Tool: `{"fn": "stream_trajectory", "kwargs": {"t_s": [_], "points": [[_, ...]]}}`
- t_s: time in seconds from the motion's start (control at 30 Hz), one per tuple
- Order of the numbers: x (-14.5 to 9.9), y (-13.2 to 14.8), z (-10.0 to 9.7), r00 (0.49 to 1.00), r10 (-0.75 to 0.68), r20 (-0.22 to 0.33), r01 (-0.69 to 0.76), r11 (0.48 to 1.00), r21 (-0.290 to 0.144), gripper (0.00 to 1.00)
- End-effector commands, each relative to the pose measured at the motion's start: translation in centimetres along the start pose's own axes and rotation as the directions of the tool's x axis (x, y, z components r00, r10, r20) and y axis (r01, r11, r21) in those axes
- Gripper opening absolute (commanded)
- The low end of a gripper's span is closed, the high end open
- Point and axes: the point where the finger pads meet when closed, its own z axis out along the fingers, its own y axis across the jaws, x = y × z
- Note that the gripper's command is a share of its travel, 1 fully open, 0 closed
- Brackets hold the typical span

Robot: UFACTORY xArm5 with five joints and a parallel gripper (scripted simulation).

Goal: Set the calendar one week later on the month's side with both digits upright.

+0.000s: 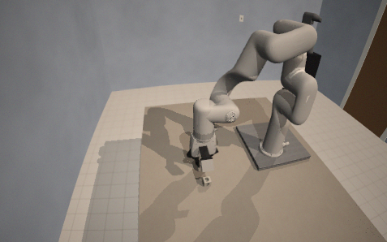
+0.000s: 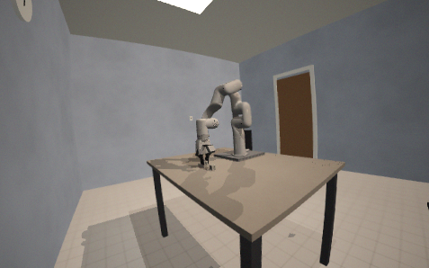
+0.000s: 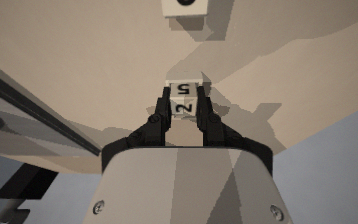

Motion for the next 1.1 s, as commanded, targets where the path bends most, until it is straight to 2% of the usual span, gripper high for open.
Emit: {"fn": "stream_trajectory", "kwargs": {"t_s": [0.0,0.43,0.47,0.63,0.67,0.83,0.87,1.07], "points": [[0.01,0.12,-0.09,1.0,0.0,0.0,0.0,1.0,-0.003,0.27],[0.01,0.12,-0.09,1.0,0.0,0.0,0.0,1.0,-0.003,0.27],[0.01,0.12,-0.09,1.0,0.0,0.0,0.0,1.0,-0.003,0.31],[0.01,0.12,-0.09,1.0,0.0,0.0,0.0,1.0,-0.003,0.35],[0.01,0.12,-0.09,1.0,0.0,0.0,0.0,1.0,-0.003,0.39],[0.01,0.12,-0.09,1.0,0.0,0.0,0.0,1.0,-0.003,0.43],[0.01,0.12,-0.09,1.0,0.0,0.0,0.0,1.0,-0.003,0.47],[0.01,0.12,-0.09,1.0,0.0,0.0,0.0,1.0,-0.003,0.47]]}}
